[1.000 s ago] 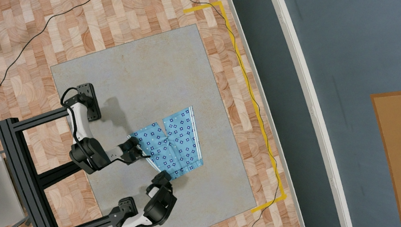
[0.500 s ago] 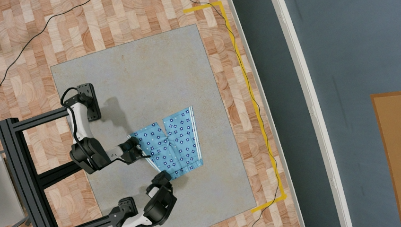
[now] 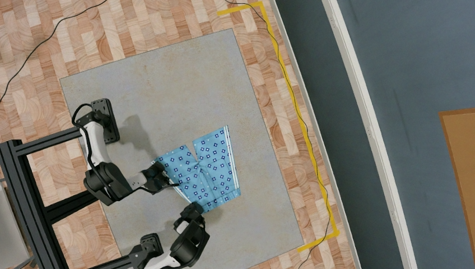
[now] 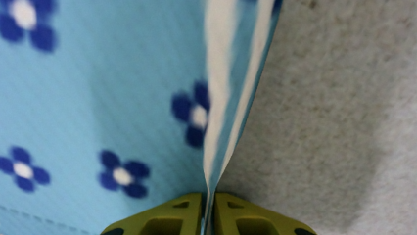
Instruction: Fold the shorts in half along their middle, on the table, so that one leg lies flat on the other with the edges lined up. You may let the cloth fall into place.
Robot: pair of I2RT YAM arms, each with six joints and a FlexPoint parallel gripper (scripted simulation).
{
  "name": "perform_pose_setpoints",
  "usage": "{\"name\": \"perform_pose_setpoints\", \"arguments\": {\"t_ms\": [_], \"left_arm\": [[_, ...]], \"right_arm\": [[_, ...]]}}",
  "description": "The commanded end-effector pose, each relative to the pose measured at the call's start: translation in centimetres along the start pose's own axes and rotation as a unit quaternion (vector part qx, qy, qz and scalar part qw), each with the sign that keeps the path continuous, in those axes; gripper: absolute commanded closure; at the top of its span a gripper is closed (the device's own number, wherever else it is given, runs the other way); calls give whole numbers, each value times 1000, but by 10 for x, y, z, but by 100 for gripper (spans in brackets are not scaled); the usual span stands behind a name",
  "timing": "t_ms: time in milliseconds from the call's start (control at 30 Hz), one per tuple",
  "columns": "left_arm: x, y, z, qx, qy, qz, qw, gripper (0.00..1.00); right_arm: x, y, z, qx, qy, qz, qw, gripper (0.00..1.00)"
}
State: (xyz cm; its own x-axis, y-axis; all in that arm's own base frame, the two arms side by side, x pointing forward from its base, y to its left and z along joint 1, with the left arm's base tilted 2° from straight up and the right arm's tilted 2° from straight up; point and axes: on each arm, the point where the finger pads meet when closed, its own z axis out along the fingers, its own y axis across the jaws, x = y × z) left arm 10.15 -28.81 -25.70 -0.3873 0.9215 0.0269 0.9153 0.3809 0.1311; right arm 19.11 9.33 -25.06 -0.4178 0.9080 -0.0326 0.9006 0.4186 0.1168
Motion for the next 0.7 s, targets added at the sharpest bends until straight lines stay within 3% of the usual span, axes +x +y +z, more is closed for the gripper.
{"name": "perform_pose_setpoints", "arguments": {"t_ms": [0,333,367,600,667], "left_arm": [[13,28,20,-40,10,-18,999,94],[18,29,20,-40,16,-19,999,94],[14,29,19,-40,12,-19,999,100],[15,29,19,-40,13,-19,999,100],[18,24,16,-20,17,-15,1000,100]], "right_arm": [[-5,32,15,-40,-9,8,999,94],[-5,32,14,-40,-9,13,999,94],[-5,32,14,-40,-9,10,999,100],[-5,32,14,-40,-9,10,999,100],[-6,18,9,-16,-10,6,1000,100]]}}
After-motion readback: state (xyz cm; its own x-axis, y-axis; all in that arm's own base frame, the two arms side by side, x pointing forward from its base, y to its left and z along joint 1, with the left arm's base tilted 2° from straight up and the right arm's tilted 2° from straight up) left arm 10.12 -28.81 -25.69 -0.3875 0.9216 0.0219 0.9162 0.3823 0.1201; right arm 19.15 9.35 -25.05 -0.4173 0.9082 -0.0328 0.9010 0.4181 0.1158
